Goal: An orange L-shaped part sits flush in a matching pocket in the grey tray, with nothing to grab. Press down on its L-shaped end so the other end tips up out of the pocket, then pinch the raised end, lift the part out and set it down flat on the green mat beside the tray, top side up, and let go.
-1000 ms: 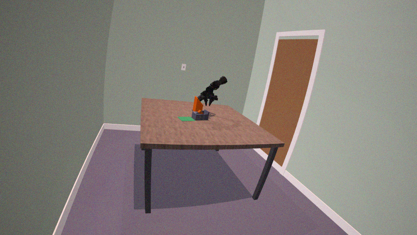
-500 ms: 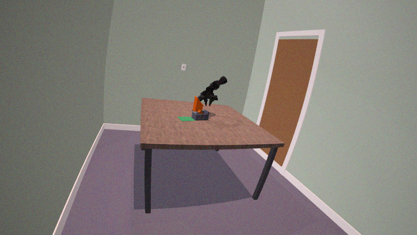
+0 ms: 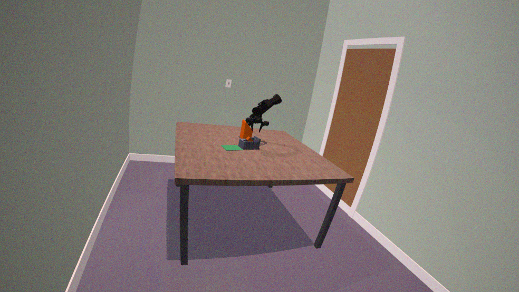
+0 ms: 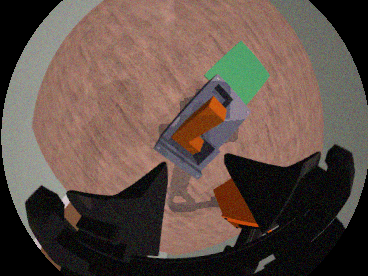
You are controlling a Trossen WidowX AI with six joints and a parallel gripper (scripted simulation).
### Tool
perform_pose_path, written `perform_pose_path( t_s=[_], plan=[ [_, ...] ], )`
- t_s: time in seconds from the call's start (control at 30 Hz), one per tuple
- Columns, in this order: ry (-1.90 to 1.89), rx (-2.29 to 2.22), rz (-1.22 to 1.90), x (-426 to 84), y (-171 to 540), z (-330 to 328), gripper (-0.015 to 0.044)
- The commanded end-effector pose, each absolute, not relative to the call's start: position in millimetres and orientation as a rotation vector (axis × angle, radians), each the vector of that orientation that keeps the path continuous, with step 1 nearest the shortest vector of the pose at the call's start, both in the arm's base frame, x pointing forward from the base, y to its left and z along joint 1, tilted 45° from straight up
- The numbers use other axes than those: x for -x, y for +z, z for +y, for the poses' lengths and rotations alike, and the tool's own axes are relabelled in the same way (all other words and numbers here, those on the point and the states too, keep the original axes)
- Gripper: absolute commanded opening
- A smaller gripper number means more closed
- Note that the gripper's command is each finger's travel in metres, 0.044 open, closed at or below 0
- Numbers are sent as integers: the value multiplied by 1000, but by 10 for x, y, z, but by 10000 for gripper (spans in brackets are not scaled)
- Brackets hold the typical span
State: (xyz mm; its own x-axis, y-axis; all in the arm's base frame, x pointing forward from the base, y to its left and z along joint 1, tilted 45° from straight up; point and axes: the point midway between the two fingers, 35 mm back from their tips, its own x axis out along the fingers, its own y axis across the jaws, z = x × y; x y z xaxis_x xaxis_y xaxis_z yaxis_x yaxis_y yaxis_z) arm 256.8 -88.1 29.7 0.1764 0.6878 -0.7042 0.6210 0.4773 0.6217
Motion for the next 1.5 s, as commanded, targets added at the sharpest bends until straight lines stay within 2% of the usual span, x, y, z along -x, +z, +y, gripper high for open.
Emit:
perform_pose_path(
  t_s=[0.0,0.57,1.47],
  plan=[
    [-598,-1809,1566,-2651,28,-1222,280],
    [-614,-1822,1565,-2651,22,-1228,280],
    [-612,-1823,1565,-2754,-356,-872,280]
  ],
)
